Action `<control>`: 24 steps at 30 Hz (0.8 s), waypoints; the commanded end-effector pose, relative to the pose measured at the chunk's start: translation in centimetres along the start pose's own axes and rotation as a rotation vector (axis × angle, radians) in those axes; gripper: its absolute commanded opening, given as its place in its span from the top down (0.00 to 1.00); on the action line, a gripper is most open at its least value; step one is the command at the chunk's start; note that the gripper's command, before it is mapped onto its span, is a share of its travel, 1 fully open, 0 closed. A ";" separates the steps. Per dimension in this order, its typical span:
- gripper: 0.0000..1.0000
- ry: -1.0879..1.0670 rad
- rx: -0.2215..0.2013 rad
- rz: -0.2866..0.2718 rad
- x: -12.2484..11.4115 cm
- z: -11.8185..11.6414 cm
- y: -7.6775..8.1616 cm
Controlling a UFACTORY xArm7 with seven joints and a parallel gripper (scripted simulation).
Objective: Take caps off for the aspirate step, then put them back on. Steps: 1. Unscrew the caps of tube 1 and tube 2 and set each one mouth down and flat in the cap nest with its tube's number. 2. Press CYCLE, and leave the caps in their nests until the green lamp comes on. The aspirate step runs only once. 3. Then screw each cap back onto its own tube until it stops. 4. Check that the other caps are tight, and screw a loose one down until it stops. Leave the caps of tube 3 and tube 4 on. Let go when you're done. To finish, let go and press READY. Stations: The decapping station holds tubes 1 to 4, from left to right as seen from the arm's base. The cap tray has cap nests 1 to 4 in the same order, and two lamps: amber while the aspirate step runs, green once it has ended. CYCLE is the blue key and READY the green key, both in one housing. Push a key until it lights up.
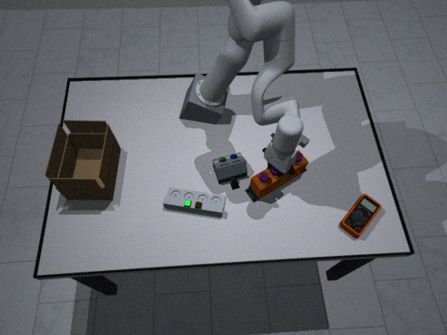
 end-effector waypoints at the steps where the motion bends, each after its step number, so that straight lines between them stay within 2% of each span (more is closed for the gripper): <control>1: 0.54 0.000 -0.004 -0.001 -0.1 0.1 -0.1; 12: 0.54 0.000 -0.004 -0.001 -0.1 0.1 -0.4; 13: 1.00 0.000 -0.004 -0.001 -0.1 0.1 -0.4; 24: 1.00 0.000 -0.004 -0.001 -0.1 0.1 -0.4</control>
Point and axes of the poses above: the point where the finger pads meet when closed, its own y axis back along the fingers, its own z axis across the jaws, x = y × z, the point moved 10 cm from there along y, back along the fingers, and after that the axes turned 12 degrees about y, right-handed, at the moved point
